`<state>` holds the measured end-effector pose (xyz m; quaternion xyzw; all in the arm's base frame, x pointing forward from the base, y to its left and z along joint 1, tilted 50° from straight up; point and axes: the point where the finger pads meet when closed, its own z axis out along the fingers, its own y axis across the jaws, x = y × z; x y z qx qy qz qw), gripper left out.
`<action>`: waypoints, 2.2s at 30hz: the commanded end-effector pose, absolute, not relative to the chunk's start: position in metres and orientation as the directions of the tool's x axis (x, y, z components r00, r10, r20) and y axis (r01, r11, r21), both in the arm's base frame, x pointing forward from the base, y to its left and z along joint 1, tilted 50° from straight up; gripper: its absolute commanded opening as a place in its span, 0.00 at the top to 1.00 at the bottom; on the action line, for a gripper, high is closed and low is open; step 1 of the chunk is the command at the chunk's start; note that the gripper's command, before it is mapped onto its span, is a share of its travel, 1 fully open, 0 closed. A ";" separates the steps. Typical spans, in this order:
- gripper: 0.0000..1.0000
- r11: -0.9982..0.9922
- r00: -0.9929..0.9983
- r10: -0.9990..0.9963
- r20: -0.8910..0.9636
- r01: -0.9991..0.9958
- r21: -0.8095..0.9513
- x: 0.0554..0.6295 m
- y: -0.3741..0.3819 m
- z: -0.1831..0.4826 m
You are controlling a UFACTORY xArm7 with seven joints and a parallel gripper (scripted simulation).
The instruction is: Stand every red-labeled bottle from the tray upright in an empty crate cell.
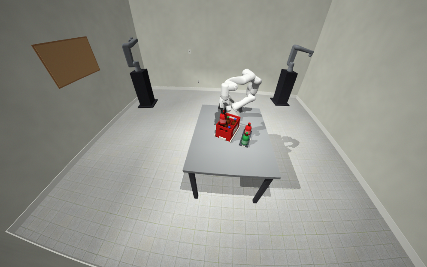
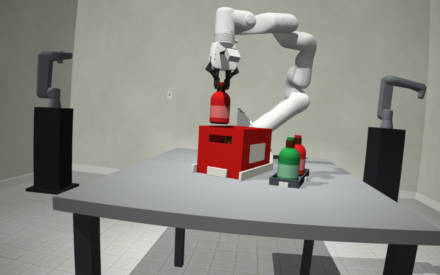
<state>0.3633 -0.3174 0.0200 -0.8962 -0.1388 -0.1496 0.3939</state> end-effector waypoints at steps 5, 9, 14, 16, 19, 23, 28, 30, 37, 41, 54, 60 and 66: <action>1.00 -0.655 0.917 0.130 0.378 0.365 -0.661 0.362 -0.323 0.018; 1.00 -0.655 0.917 0.130 0.378 0.365 -0.661 0.362 -0.323 0.017; 1.00 -0.655 0.917 0.130 0.378 0.365 -0.661 0.362 -0.324 0.016; 1.00 -0.655 0.917 0.130 0.378 0.365 -0.661 0.362 -0.324 0.016; 1.00 -0.655 0.917 0.130 0.378 0.365 -0.661 0.362 -0.324 0.016; 1.00 -0.655 0.917 0.130 0.378 0.365 -0.661 0.362 -0.324 0.016; 1.00 -0.655 0.917 0.130 0.378 0.365 -0.661 0.362 -0.324 0.015; 1.00 -0.655 0.917 0.130 0.378 0.365 -0.661 0.362 -0.324 0.015; 1.00 -0.655 0.917 0.130 0.378 0.365 -0.661 0.362 -0.325 0.015; 1.00 -0.655 0.917 0.130 0.378 0.365 -0.661 0.362 -0.325 0.015; 1.00 -0.655 0.917 0.130 0.378 0.365 -0.661 0.362 -0.324 0.015; 1.00 -0.655 0.917 0.130 0.378 0.365 -0.661 0.362 -0.322 0.014; 1.00 -0.655 0.917 0.130 0.378 0.365 -0.661 0.363 -0.320 0.011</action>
